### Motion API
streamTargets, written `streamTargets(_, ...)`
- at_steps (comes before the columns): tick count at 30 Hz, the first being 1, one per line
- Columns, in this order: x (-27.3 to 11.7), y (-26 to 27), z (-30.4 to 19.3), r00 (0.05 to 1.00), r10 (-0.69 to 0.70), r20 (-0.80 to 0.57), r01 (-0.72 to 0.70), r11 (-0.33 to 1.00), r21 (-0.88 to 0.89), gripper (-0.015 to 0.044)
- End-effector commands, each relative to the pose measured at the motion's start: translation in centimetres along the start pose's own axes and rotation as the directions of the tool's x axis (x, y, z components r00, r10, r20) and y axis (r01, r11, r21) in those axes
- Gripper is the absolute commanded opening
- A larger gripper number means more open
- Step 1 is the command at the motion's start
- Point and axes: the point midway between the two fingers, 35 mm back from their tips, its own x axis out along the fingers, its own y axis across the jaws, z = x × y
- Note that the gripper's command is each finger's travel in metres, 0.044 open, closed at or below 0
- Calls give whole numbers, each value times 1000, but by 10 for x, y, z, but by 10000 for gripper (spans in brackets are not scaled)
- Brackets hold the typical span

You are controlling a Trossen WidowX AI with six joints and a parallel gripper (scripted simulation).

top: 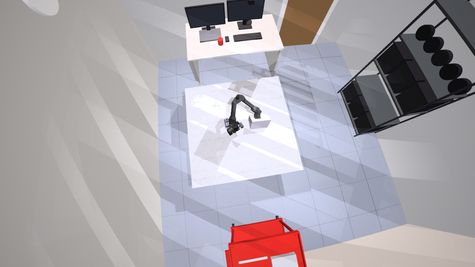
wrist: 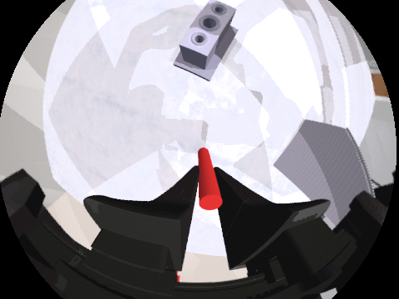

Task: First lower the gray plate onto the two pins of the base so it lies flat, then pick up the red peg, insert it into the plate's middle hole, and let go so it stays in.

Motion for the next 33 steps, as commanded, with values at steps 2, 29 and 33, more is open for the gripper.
streamTargets(2,0,4,11,1000,1,-1,-1,1000,-2,0)
streamTargets(29,-4,19,86,1000,8,-2,-8,1000,0,0)
streamTargets(33,-4,19,98,1000,7,0,-7,1000,1,0)
